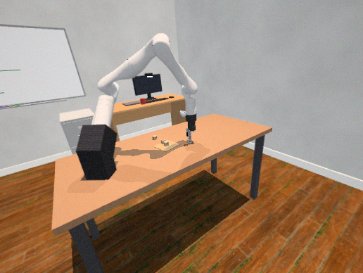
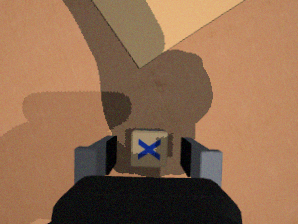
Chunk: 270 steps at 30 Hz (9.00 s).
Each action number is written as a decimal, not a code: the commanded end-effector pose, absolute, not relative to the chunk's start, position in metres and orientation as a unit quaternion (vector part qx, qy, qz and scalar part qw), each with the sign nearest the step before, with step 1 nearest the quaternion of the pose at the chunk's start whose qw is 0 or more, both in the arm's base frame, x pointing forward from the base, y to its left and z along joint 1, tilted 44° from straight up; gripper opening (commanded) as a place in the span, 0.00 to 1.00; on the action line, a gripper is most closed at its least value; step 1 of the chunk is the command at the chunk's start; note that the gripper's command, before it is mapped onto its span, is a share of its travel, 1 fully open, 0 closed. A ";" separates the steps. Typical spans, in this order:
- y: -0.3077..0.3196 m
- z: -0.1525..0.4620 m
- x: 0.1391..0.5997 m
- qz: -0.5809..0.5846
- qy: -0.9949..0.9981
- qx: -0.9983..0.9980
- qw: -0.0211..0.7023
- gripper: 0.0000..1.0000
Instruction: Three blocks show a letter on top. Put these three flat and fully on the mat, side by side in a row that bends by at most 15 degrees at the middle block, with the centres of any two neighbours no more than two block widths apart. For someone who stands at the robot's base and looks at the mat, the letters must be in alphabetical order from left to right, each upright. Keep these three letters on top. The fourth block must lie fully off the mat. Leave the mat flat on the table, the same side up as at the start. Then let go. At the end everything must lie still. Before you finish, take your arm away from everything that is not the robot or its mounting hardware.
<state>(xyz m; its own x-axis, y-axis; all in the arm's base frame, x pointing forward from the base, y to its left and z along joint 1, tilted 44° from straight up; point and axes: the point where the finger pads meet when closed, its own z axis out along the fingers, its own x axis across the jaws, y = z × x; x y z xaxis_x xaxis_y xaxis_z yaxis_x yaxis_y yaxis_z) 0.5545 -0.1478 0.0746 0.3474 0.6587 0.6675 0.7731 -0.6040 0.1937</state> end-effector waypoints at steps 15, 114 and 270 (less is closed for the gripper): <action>-0.145 0.077 0.555 -0.367 -0.435 -0.819 0.079 1.00; -0.132 0.051 0.576 -0.368 -0.432 -0.820 0.078 0.87; -0.112 0.065 0.385 -0.267 -0.922 -0.089 -0.265 0.57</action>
<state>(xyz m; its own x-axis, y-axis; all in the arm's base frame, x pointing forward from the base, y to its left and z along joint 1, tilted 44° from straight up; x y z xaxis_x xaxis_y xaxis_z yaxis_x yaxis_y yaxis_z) 0.3845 -0.1127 0.0634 -0.8478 0.3180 -0.4243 0.0417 0.8377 0.5445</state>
